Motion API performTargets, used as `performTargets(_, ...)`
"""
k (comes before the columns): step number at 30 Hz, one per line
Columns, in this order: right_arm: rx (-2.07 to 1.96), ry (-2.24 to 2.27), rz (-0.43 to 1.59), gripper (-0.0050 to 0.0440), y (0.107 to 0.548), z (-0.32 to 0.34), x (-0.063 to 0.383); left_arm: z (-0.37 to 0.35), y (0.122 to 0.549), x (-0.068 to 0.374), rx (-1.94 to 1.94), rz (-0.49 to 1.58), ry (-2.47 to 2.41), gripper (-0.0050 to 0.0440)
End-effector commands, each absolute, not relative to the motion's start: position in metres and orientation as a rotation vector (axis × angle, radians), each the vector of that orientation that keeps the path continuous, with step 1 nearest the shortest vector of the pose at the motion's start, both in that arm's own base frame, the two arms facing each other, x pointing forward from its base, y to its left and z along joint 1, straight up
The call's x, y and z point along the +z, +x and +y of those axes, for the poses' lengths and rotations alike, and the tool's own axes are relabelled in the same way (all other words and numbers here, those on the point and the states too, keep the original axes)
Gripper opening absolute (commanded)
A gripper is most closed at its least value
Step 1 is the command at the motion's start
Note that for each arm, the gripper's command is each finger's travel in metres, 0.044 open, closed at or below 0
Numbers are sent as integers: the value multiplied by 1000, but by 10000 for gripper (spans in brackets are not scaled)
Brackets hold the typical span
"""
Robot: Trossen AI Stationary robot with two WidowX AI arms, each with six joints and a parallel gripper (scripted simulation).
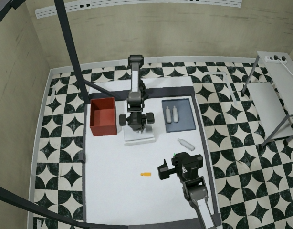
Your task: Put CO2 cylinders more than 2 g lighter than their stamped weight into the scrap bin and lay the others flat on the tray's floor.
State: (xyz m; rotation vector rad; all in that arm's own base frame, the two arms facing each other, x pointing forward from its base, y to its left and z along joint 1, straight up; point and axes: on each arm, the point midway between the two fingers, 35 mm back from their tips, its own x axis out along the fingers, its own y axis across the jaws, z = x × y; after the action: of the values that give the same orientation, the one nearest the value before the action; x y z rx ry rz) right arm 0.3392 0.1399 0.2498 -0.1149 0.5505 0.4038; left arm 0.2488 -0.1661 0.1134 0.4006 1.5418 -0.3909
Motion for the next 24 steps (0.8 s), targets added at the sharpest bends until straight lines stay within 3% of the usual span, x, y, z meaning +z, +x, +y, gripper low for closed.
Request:
performTargets(1,407,-113,528,440,339,140,259,-167,250,115,-389,1522,392,-50)
performTargets(24,407,-113,528,440,339,140,259,-166,251,92,-389,1519,393,-50)
